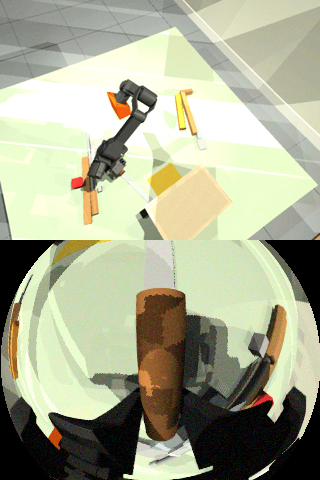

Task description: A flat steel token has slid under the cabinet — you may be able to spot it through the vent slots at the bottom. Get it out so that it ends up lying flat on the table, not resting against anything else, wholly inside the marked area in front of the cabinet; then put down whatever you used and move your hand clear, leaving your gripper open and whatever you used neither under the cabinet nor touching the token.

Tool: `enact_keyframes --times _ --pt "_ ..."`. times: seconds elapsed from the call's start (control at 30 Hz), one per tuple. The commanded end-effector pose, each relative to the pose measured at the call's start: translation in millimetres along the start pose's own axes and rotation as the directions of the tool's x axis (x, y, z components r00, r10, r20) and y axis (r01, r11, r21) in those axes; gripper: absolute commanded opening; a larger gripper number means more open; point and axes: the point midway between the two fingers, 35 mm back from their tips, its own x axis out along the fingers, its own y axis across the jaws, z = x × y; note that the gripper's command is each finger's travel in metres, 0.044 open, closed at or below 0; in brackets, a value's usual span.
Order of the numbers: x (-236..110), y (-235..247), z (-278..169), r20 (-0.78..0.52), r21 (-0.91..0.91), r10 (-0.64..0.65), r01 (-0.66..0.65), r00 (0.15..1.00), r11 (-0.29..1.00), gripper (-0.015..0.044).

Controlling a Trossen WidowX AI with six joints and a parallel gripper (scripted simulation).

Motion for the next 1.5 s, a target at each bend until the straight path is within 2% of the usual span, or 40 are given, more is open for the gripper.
enact_keyframes --times 0.0,1.47 --pt "0 0 10 -0.004 -0.008 -0.002 0.002 1.0 1.0 0.0" --pt "0 1 79 -0.001 -0.015 0.0 0.0 1.0 1.0 0.0"
